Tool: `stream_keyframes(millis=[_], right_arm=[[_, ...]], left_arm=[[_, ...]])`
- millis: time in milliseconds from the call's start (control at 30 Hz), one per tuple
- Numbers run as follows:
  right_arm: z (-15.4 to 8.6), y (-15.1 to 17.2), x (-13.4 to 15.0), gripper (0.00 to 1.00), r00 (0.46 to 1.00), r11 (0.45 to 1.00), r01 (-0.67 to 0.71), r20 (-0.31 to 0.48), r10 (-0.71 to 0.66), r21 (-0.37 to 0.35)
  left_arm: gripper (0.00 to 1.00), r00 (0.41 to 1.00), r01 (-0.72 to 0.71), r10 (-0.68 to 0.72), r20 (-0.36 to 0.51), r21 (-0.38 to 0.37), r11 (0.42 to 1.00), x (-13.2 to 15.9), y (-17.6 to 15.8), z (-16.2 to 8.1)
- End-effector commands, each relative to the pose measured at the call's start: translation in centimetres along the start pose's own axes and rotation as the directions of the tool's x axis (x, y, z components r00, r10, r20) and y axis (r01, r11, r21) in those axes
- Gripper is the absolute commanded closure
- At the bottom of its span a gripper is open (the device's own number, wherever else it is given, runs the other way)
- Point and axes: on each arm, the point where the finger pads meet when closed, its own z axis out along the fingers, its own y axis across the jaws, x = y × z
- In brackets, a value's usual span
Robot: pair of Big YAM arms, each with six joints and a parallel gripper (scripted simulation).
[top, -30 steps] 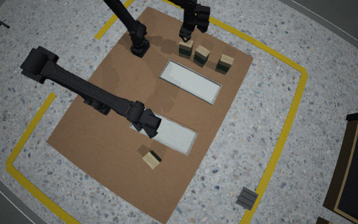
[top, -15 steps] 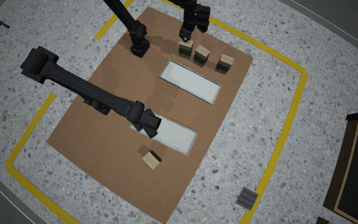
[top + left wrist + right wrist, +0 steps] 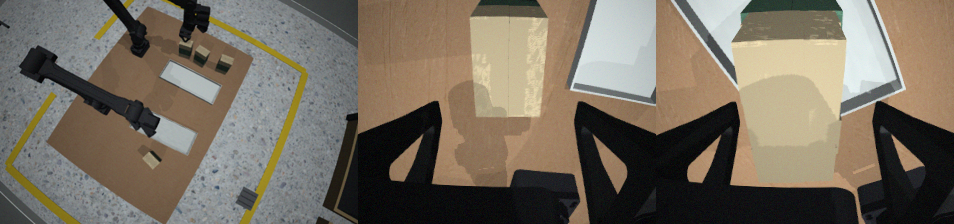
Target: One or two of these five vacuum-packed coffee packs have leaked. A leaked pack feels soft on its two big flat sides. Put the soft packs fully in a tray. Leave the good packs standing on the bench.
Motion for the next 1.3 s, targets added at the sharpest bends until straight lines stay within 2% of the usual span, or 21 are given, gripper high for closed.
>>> stream_keyframes(millis=[0,133,167,267,300,333,400,433,467,500,600,700,733,900,1000,1233,1267], right_arm=[[-6.6,1.0,-2.6,0.21,0.995,0.998,-0.017,0.097,0.023,-0.054],[-10.1,0.9,-2.2,0.21,0.995,0.998,-0.017,0.098,0.022,-0.055],[-10.3,0.9,-2.2,0.21,0.995,0.998,-0.017,0.098,0.022,-0.055],[-9.3,1.0,-2.4,0.21,0.997,0.999,-0.018,0.072,0.021,-0.040],[-8.6,0.9,-1.6,0.21,0.998,0.999,-0.003,0.070,0.006,-0.039],[-7.0,0.0,-0.7,0.21,1.000,1.000,-0.020,0.021,0.020,-0.010],[-7.0,0.0,-0.7,0.21,1.000,1.000,-0.020,0.021,0.020,-0.010],[-8.7,0.9,-1.6,0.21,0.998,0.999,-0.003,0.070,0.006,-0.039],[-8.7,0.9,-1.6,0.21,0.998,0.999,-0.003,0.070,0.006,-0.039],[-9.4,0.7,-3.8,0.21,0.995,0.998,0.038,0.097,-0.033,-0.046],[-9.4,-0.5,-6.0,0.21,0.984,0.988,0.151,0.101,-0.147,-0.035],[-9.4,-1.8,-8.2,0.21,0.984,0.988,0.151,0.099,-0.147,-0.031],[-9.4,-2.3,-8.9,0.21,0.984,0.988,0.151,0.095,-0.147,-0.029],[-9.4,-4.4,-12.5,0.21,0.985,0.988,0.150,0.092,-0.148,-0.025],[-9.4,-4.9,-13.0,0.21,0.986,0.988,0.150,0.080,-0.148,-0.023],[-9.4,-7.8,-18.2,0.21,0.986,0.988,0.150,0.078,-0.148,-0.019],[-9.4,-8.2,-18.9,0.21,0.986,0.988,0.150,0.078,-0.148,-0.019]], left_arm=[[0.21,1.000,-0.005,0.005,0.029,-0.005,1.000,-1.1,0.1,-1.1],[0.21,1.000,-0.005,0.005,0.029,-0.005,1.000,-1.1,0.1,-1.1],[0.21,1.000,-0.005,0.005,0.029,-0.005,1.000,-1.1,0.1,-1.1],[0.21,1.000,-0.005,0.005,0.029,-0.005,1.000,-1.1,0.1,-1.1],[0.21,1.000,-0.005,0.005,0.029,-0.005,1.000,-1.1,0.1,-1.1],[0.21,1.000,-0.005,0.005,0.029,-0.005,1.000,-1.1,0.1,-1.1],[0.21,1.000,-0.005,0.005,0.029,-0.005,1.000,-1.1,0.1,-1.1],[0.21,1.000,-0.005,0.005,0.029,-0.005,1.000,-1.1,0.1,-1.1],[0.21,1.000,-0.005,0.005,0.029,-0.005,1.000,-1.1,0.1,-1.1],[0.21,1.000,-0.005,0.005,0.029,-0.005,1.000,-1.1,0.1,-1.1],[0.21,1.000,-0.005,0.005,0.029,-0.005,1.000,-1.1,0.1,-1.1],[0.21,1.000,-0.005,0.005,0.029,-0.005,1.000,-1.1,0.1,-1.1],[0.21,0.996,-0.067,0.068,0.055,-0.011,0.998,-3.3,-0.2,-1.7],[0.21,0.963,-0.264,0.264,0.052,-0.019,0.964,-7.5,-1.1,-1.7],[0.21,0.953,-0.302,0.303,0.029,-0.010,0.953,-7.7,-1.3,-1.6],[0.21,0.948,-0.316,0.316,0.029,-0.009,0.949,-13.4,-2.5,-1.6],[0.21,0.948,-0.316,0.316,0.029,-0.009,0.949,-13.4,-2.5,-1.6]])
